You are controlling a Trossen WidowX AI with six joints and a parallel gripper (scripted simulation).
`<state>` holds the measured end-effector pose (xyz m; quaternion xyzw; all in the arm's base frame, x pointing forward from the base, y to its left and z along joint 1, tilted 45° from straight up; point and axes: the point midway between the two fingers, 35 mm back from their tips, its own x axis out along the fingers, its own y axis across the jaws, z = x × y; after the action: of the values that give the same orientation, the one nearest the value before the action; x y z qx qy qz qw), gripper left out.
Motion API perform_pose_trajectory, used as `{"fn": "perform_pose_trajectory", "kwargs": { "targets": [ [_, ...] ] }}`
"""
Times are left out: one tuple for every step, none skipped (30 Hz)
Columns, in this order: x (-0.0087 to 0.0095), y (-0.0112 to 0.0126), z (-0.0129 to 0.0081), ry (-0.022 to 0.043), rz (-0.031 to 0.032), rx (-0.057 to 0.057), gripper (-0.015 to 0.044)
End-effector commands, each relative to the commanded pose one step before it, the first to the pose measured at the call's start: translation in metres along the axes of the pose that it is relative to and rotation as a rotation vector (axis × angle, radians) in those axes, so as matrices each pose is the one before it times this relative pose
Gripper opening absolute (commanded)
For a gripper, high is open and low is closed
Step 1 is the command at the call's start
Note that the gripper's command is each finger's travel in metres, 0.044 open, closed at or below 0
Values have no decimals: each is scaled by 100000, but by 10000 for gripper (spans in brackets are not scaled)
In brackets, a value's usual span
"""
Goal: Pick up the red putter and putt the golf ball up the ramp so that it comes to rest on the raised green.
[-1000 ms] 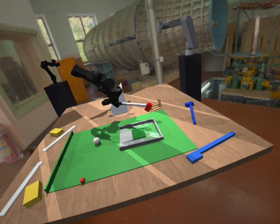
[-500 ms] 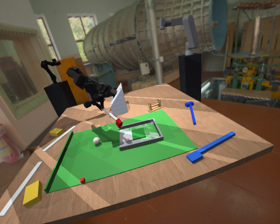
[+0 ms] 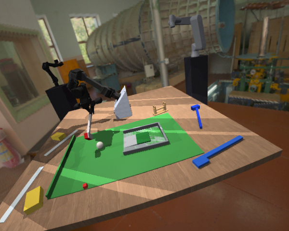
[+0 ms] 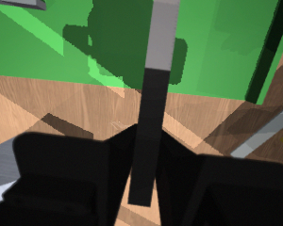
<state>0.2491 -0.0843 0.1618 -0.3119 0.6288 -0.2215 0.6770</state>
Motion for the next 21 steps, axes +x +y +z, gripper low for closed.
{"fn": "perform_pose_trajectory", "kwargs": {
  "targets": [
    [-294,-863,-519,-243,-1287,4933,0],
    [0,0,0,0,0,0,0],
    [0,0,0,0,0,0,0],
    [71,2,5,1,9,2,0],
    [145,4,10,1,18,5,0],
    [226,6,13,1,24,7,0],
    [277,5,14,-1,23,8,0],
    [334,4,12,-3,18,8,0],
    [395,1,9,-5,8,8,0],
    [445,-3,2,-8,-9,7,0],
    [467,-8,-7,-11,-30,5,0],
    [470,-13,-16,-12,-51,2,0],
    [468,-18,-26,-13,-73,-1,0],
    [376,-18,-28,-11,-74,-3,0],
    [227,-12,-20,-7,-52,-3,0],
    [76,-4,-7,-2,-18,-1,0],
    [26,1,1,1,2,1,0],
    [52,1,3,1,4,1,0],
    [79,2,4,2,6,2,0],
    [100,2,5,2,7,2,0],
    [123,2,6,2,7,3,0]
  ]
}}
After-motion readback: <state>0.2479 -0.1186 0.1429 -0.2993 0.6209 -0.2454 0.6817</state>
